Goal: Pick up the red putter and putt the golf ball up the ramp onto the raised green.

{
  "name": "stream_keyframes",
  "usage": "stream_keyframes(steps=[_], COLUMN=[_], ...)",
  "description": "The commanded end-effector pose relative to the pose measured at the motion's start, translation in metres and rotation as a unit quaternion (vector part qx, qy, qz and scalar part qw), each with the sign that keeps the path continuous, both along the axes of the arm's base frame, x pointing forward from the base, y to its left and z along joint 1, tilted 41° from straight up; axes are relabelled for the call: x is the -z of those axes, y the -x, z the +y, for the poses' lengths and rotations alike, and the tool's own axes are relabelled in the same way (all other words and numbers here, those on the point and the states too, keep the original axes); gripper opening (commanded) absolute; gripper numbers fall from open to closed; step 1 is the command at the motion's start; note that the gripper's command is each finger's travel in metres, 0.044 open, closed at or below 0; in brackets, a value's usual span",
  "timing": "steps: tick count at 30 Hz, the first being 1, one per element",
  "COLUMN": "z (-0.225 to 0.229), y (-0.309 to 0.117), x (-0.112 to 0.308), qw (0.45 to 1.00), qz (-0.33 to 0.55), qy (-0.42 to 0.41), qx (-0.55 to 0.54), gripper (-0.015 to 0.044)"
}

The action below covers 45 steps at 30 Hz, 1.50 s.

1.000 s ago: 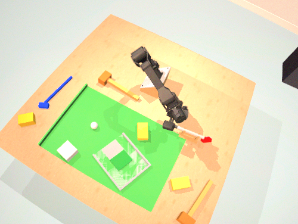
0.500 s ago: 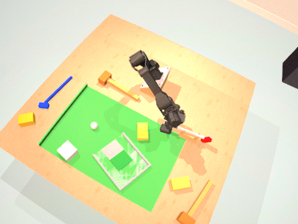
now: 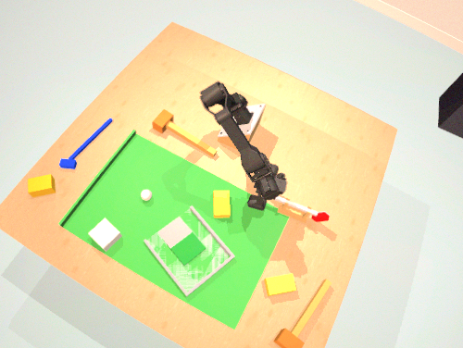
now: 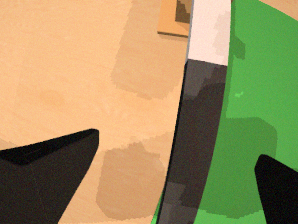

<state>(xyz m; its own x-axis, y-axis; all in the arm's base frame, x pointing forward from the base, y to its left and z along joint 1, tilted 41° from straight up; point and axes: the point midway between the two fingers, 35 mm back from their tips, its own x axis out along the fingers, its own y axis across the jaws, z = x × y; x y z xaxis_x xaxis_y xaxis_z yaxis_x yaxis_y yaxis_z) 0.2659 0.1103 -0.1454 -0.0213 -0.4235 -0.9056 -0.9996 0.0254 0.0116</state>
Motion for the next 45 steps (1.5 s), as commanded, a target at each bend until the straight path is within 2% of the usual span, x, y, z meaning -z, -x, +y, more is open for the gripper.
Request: stream_keyframes(steps=[1, 3, 18, 25, 39, 45], z=[-0.005, -0.006, -0.003, -0.002, 0.06, 0.053], y=[0.0, 0.001, 0.0, 0.0, -0.003, -0.007], x=[0.004, 0.006, 0.003, 0.002, -0.068, -0.076], qw=[1.0, 1.0, 1.0, 1.0, 1.0, 1.0], qz=[0.0, 0.0, 0.0, 0.0, 0.001, -0.016], qy=[0.003, 0.003, 0.0, 0.0, -0.002, 0.003], qx=[-0.002, -0.002, 0.0, 0.0, 0.0, 0.02], gripper=[0.044, 0.044, 0.0046, 0.0, 0.0, 0.0])
